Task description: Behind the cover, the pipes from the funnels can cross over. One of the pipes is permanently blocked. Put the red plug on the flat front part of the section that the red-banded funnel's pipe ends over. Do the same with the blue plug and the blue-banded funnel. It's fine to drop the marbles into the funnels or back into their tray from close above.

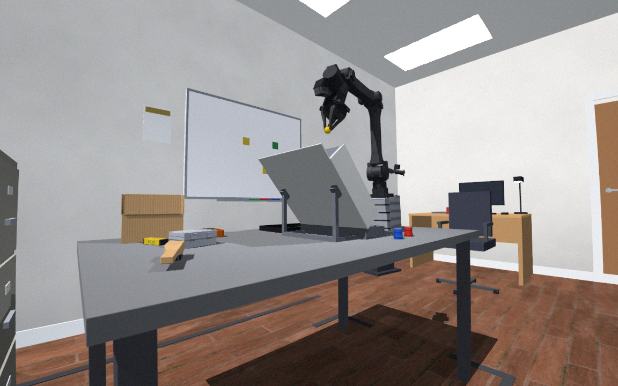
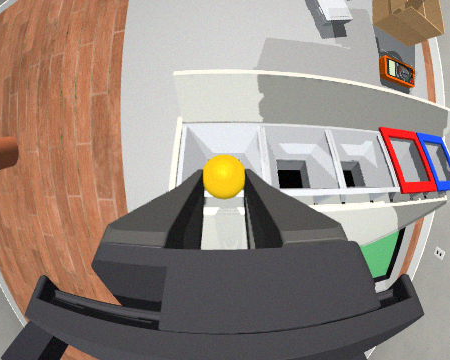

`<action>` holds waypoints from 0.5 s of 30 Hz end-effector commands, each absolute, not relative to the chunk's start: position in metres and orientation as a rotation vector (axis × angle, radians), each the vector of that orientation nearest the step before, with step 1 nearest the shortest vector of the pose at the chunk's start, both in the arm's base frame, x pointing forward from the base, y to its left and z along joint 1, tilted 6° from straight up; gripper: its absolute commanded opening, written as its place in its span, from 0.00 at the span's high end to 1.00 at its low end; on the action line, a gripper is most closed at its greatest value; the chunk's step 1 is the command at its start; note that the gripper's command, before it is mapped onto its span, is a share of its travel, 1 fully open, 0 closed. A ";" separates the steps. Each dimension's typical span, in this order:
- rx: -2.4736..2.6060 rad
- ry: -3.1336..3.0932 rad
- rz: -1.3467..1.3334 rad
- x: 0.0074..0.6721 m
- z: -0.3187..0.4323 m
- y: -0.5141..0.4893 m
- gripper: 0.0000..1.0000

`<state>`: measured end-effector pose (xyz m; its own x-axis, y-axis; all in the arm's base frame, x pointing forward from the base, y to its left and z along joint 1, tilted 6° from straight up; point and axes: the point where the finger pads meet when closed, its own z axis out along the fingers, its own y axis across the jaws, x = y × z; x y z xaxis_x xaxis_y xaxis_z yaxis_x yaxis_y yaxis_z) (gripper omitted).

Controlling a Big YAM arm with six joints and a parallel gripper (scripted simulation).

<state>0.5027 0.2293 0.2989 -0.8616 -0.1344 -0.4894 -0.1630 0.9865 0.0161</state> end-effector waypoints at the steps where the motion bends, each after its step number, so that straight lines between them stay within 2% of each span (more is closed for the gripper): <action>1: -0.205 2.590 0.088 0.521 0.324 0.231 1.00; 15: -0.208 2.609 0.082 0.519 0.306 0.232 1.00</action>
